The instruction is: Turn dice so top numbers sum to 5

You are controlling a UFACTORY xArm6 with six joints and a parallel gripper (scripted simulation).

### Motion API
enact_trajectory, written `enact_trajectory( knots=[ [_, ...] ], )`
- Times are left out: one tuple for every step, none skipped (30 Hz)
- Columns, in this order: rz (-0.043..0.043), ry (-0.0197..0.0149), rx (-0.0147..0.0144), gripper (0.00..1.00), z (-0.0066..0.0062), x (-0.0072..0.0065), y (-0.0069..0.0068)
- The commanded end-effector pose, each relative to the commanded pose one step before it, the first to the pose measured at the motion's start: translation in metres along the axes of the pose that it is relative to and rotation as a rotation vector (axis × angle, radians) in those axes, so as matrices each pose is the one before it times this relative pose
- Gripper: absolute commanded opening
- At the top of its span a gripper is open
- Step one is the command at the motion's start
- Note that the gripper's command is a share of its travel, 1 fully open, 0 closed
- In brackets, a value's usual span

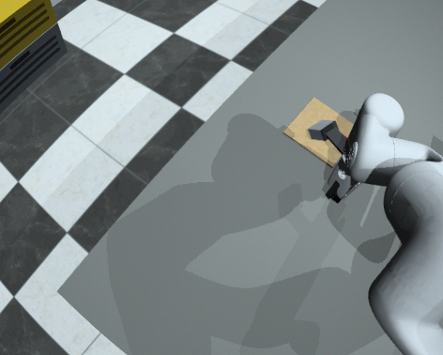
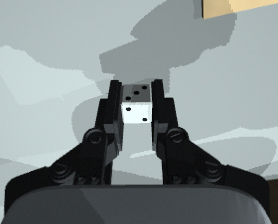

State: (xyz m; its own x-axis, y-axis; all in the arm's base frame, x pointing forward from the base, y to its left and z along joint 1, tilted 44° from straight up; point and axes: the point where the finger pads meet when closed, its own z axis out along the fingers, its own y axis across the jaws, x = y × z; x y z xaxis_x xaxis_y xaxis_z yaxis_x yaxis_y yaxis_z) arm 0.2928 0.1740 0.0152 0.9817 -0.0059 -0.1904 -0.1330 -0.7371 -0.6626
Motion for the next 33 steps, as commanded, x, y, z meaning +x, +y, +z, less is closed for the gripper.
enact_trajectory(
  knots=[
    [-0.00074, 0.00238, 0.00012, 0.15, -0.00067, 0.00094, -0.00027],
    [0.00000, 0.00000, 0.00000, 0.15, 0.00000, 0.00000, 0.00000],
    [0.00000, 0.00000, 0.00000, 0.15, 0.00000, 0.00000, 0.00000],
    [0.00000, 0.00000, 0.00000, 0.15, 0.00000, 0.00000, 0.00000],
    [0.00000, 0.00000, 0.00000, 0.15, 0.00000, 0.00000, 0.00000],
    [0.00000, 0.00000, 0.00000, 0.15, 0.00000, 0.00000, 0.00000],
    [0.00000, 0.00000, 0.00000, 0.15, 0.00000, 0.00000, 0.00000],
    [0.00000, 0.00000, 0.00000, 0.15, 0.00000, 0.00000, 0.00000],
    [0.00000, 0.00000, 0.00000, 0.15, 0.00000, 0.00000, 0.00000],
    [0.00000, 0.00000, 0.00000, 0.15, 0.00000, 0.00000, 0.00000],
    [0.00000, 0.00000, 0.00000, 0.15, 0.00000, 0.00000, 0.00000],
    [0.00000, 0.00000, 0.00000, 0.15, 0.00000, 0.00000, 0.00000],
    [0.00000, 0.00000, 0.00000, 0.15, 0.00000, 0.00000, 0.00000],
    [0.00000, 0.00000, 0.00000, 0.15, 0.00000, 0.00000, 0.00000],
    [0.00000, 0.00000, 0.00000, 0.15, 0.00000, 0.00000, 0.00000],
    [0.00000, 0.00000, 0.00000, 0.15, 0.00000, 0.00000, 0.00000],
    [0.00000, 0.00000, 0.00000, 0.15, 0.00000, 0.00000, 0.00000],
    [0.00000, 0.00000, 0.00000, 0.15, 0.00000, 0.00000, 0.00000],
    [0.00000, 0.00000, 0.00000, 0.15, 0.00000, 0.00000, 0.00000],
    [0.00000, 0.00000, 0.00000, 0.15, 0.00000, 0.00000, 0.00000],
    [0.00000, 0.00000, 0.00000, 0.15, 0.00000, 0.00000, 0.00000],
    [0.00000, 0.00000, 0.00000, 0.15, 0.00000, 0.00000, 0.00000],
    [0.00000, 0.00000, 0.00000, 0.15, 0.00000, 0.00000, 0.00000],
    [0.00000, 0.00000, 0.00000, 0.15, 0.00000, 0.00000, 0.00000],
    [0.00000, 0.00000, 0.00000, 0.15, 0.00000, 0.00000, 0.00000],
    [0.00000, 0.00000, 0.00000, 0.15, 0.00000, 0.00000, 0.00000],
    [0.00000, 0.00000, 0.00000, 0.15, 0.00000, 0.00000, 0.00000],
    [0.00000, 0.00000, 0.00000, 0.15, 0.00000, 0.00000, 0.00000],
    [0.00000, 0.00000, 0.00000, 0.15, -0.00006, 0.00000, 0.00000],
    [0.00000, 0.00000, 0.00001, 0.15, -0.00038, 0.00000, 0.00000],
    [-0.00001, 0.00000, 0.00002, 0.15, -0.00094, 0.00001, -0.00001],
    [0.00000, 0.00000, 0.00001, 0.15, -0.00166, 0.00000, 0.00000],
    [0.00001, 0.00000, -0.00003, 0.15, -0.00248, -0.00001, 0.00001]
  ],
)
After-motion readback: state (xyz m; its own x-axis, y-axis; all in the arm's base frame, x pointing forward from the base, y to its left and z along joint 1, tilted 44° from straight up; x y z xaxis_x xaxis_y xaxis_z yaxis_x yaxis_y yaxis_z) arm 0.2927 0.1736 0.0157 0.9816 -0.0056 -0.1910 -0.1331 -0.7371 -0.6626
